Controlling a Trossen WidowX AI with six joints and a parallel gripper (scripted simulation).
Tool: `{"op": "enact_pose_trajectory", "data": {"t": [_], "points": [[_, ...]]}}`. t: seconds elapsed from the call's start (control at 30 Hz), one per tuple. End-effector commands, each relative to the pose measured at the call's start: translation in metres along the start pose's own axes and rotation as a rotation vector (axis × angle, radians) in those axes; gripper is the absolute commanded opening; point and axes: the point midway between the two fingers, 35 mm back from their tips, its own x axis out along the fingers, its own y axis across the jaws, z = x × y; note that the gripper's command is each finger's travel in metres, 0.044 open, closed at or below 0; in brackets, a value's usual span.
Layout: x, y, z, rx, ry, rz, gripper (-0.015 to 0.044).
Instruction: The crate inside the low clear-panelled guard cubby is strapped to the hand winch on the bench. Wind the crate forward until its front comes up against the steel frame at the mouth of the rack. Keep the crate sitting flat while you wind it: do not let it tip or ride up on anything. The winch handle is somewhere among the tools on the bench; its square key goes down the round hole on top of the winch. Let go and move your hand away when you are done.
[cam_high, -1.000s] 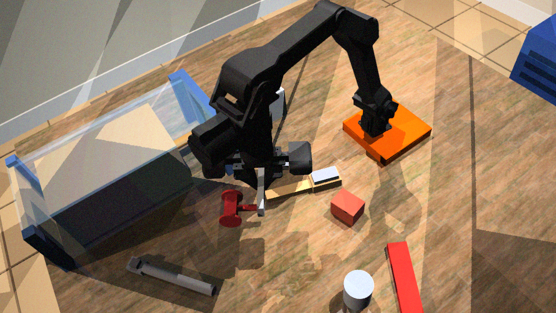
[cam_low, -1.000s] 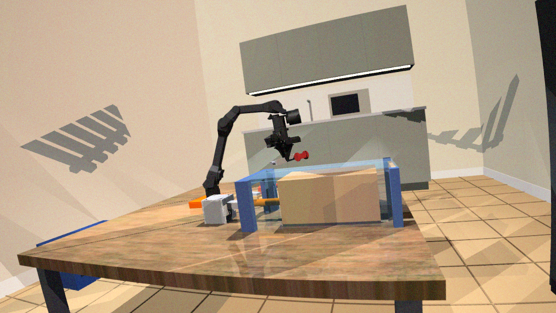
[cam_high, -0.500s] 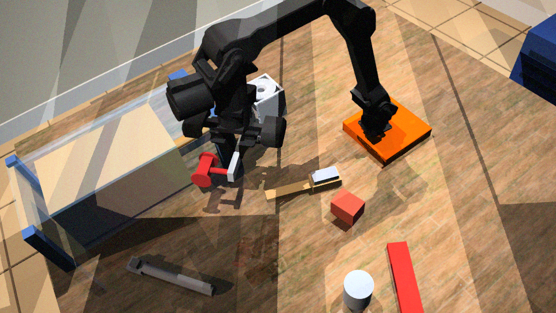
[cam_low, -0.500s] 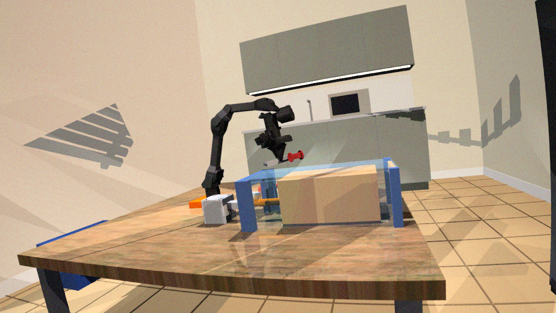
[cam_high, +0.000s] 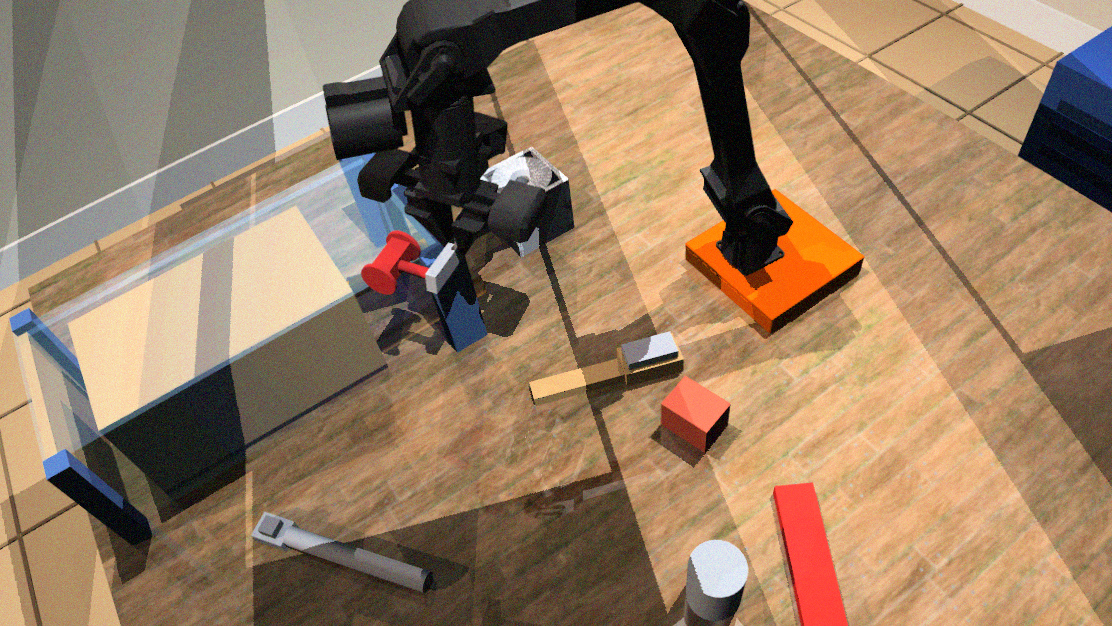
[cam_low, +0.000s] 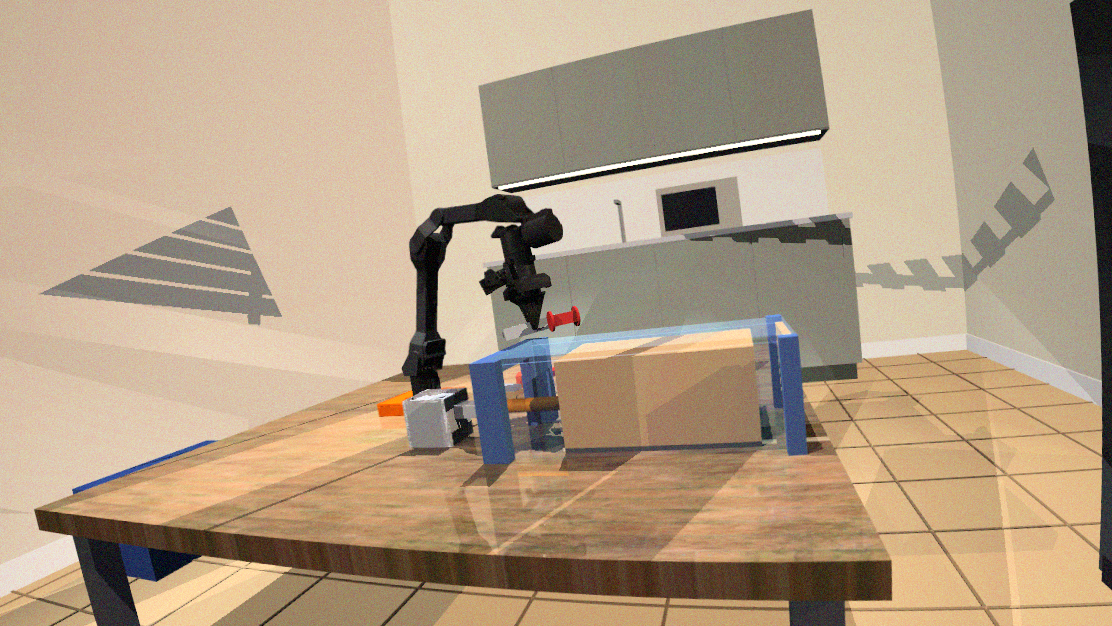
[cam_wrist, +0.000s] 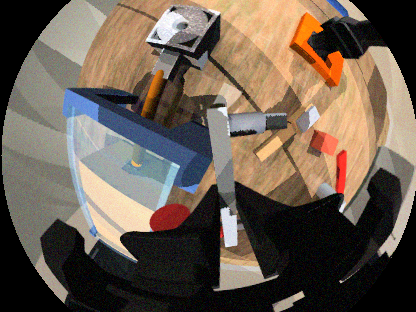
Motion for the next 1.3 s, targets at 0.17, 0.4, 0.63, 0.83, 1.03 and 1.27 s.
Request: {"op": "enact_pose_trajectory", "data": {"t": [0.17,0.4,0.63,0.83,1.03,1.27], "points": [[-0.005,0.022,0.051,0.137,-0.019,0.022,0.0],[-0.005,0.032,0.087,0.221,-0.035,0.019,0.0],[-0.006,0.038,0.123,0.299,-0.048,0.018,0.0],[-0.002,0.038,0.154,0.406,-0.07,-0.001,0.0],[0.0,0.034,0.187,0.546,-0.093,-0.037,0.0],[0.002,0.027,0.215,0.677,-0.11,-0.073,0.0]]}}
